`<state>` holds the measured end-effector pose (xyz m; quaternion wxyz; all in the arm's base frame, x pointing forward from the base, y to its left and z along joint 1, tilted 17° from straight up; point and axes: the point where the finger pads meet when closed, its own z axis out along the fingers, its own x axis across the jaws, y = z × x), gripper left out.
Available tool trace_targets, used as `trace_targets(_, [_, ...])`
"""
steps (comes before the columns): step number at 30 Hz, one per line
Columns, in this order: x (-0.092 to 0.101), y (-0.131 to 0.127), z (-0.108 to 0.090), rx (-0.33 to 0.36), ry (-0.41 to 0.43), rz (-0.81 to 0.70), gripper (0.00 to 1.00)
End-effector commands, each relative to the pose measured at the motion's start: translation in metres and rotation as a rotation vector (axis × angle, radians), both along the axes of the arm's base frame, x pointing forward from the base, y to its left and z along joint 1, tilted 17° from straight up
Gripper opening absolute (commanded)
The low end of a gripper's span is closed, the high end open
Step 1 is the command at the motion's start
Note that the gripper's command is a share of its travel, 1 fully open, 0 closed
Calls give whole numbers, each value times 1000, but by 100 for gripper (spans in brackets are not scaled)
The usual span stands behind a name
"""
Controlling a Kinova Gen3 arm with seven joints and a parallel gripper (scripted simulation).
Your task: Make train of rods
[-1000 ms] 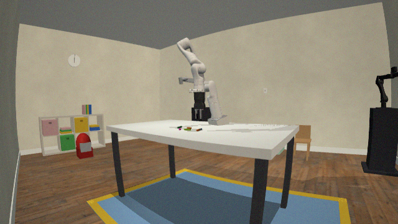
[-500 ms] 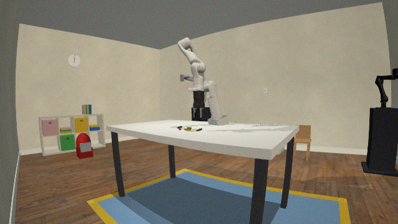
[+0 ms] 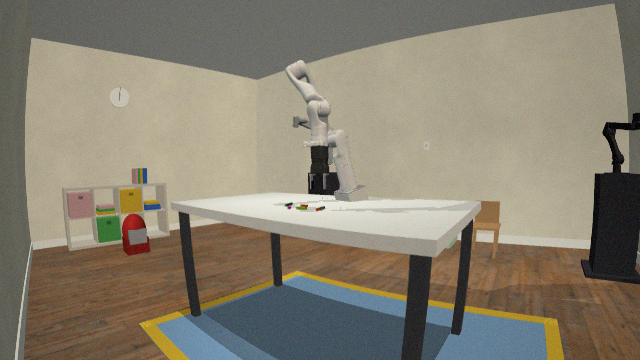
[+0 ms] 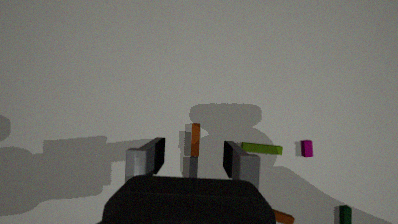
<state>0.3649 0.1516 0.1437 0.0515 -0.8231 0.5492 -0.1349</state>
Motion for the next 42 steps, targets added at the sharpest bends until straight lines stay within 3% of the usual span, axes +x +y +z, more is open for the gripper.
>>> trace_targets(1, [0, 0, 1, 0, -1, 0, 100])
trace_targets(14, [-6, 2, 22, 0, -1, 0, 100])
trace_targets(29, [-23, 5, 79, 0, -1, 0, 100])
trace_targets(42, [-25, 6, 88, 0, -1, 0, 100])
